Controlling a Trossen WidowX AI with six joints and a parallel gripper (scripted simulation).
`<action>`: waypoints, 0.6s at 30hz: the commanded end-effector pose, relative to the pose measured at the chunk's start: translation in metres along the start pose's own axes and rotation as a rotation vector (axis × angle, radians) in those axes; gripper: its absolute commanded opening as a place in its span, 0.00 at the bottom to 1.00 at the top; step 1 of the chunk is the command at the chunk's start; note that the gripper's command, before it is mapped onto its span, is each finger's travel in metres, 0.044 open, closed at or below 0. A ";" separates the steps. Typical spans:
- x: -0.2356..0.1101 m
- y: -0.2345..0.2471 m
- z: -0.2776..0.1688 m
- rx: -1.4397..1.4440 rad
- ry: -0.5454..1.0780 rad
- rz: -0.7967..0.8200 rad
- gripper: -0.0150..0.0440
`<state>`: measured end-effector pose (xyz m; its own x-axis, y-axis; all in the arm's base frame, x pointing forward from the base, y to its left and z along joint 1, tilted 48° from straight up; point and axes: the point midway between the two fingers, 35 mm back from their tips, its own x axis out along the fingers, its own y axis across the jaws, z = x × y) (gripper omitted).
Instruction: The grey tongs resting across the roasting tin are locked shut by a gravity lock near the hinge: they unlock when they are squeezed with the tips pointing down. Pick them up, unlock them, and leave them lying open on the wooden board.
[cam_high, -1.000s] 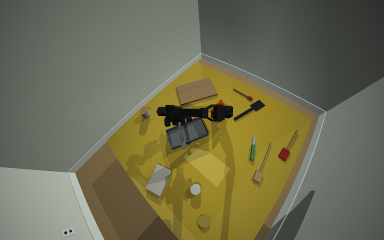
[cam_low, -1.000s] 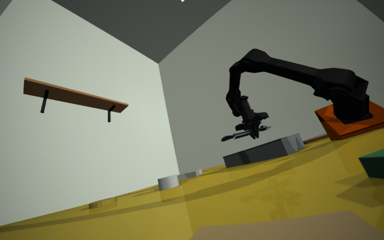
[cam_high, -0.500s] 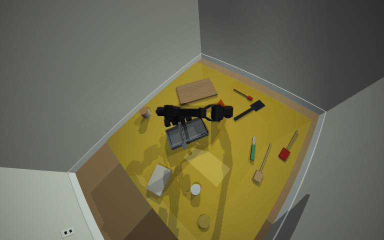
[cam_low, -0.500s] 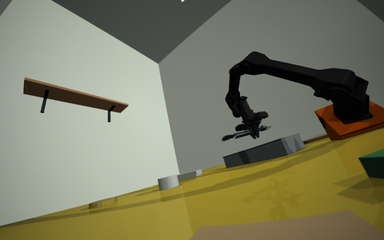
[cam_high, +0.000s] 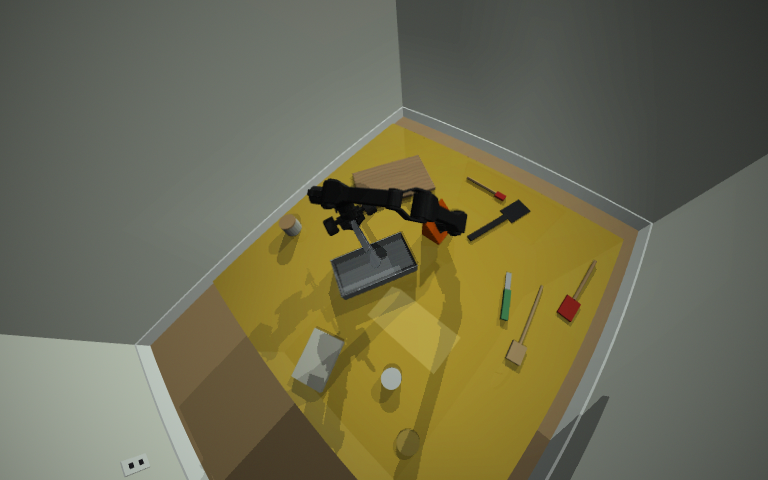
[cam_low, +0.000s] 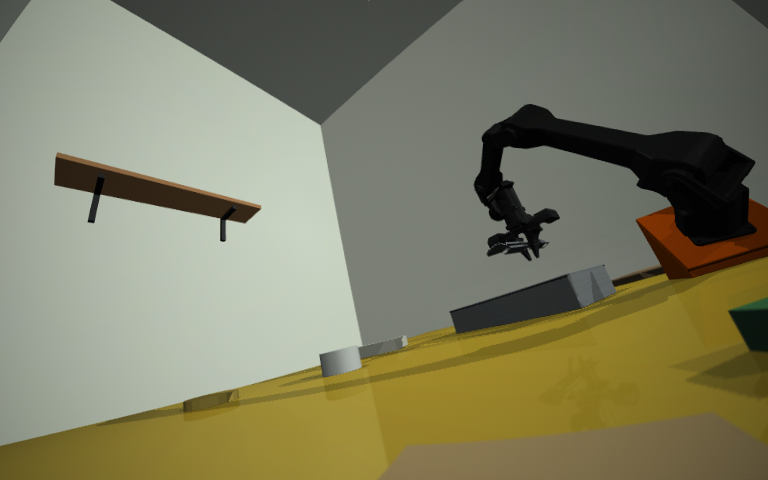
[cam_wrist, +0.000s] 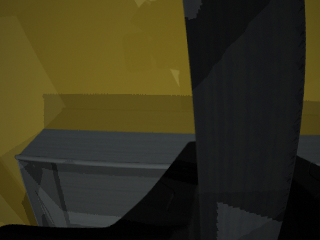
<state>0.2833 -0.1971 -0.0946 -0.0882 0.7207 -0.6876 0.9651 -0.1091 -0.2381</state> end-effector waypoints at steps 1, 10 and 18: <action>-0.013 -0.010 0.028 -0.106 -0.015 0.015 0.00; -0.028 -0.041 0.080 -0.312 -0.018 0.009 0.00; -0.035 -0.074 0.121 -0.494 -0.011 0.003 0.00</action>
<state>0.2029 -0.2802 -0.1318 -0.0883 0.7200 -0.6883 0.9831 0.1744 0.0563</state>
